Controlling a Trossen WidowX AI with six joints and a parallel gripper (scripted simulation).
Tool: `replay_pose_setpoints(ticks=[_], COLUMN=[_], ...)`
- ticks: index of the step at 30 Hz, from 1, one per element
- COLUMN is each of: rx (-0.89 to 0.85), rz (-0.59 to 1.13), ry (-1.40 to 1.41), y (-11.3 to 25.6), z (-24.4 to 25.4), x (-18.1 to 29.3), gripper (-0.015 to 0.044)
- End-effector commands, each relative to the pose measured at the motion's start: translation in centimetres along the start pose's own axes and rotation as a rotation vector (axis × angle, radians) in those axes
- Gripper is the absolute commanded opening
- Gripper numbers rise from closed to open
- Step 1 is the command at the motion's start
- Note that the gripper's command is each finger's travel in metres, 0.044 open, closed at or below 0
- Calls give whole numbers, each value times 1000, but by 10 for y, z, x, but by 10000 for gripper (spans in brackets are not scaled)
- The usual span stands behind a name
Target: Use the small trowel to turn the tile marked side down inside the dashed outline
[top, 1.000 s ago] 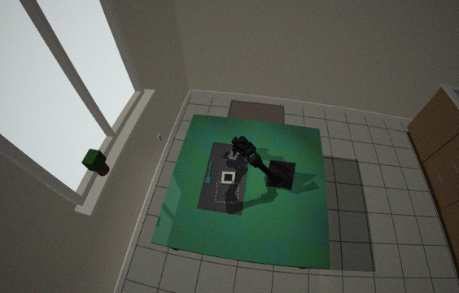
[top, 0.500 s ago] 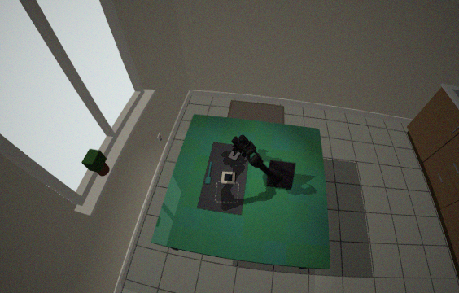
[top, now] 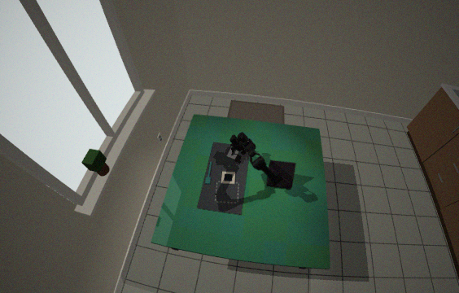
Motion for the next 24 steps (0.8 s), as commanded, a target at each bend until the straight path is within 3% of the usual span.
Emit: replay_pose_setpoints(ticks=[1,9,24], rx=[2,15,17], rz=[65,212,215], ry=[92,277,281], y=[-3,-7,-20], z=[-2,-16,-30], x=[25,78,78], gripper=[0,0,0])
Point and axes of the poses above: the point midway between the two fingers, 35 mm back from their tips, its own y axis back along the fingers, its own z axis across the jaws, x = y × z, the point moved 7 cm from there along y, back along the fingers, and after that the axes turned 9 degrees about -y, right-handed, at the moved point
